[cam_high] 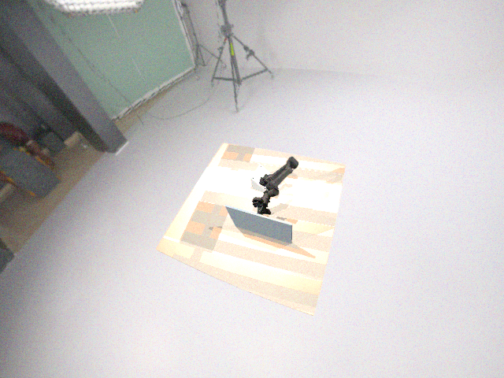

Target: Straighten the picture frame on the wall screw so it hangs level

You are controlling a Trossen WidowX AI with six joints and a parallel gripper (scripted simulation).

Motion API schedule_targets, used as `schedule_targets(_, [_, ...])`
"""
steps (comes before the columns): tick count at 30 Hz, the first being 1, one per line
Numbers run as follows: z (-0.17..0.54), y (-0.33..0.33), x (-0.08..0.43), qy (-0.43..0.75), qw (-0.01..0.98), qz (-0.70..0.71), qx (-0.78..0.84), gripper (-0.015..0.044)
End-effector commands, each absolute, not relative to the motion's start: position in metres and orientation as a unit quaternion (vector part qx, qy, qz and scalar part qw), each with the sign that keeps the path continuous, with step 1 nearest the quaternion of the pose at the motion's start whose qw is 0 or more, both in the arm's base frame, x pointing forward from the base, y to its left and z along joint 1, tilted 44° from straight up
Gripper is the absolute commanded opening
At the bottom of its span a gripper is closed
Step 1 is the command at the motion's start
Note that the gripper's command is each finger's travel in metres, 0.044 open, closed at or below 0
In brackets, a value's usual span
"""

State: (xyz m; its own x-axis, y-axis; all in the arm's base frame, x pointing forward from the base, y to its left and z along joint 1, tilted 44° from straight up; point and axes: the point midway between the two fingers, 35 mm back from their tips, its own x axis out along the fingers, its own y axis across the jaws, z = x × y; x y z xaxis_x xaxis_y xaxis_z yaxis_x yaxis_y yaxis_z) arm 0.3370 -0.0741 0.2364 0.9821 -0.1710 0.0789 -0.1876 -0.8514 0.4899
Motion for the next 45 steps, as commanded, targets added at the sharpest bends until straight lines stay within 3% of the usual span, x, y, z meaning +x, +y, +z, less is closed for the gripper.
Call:
schedule_targets(1, [0.2417, -0.0751, 0.3367, -0.098, 0.257, 0.023, 0.961, 0.0])
schedule_targets(45, [0.2448, -0.0745, 0.3365, -0.098, 0.257, 0.023, 0.961, 0.0])
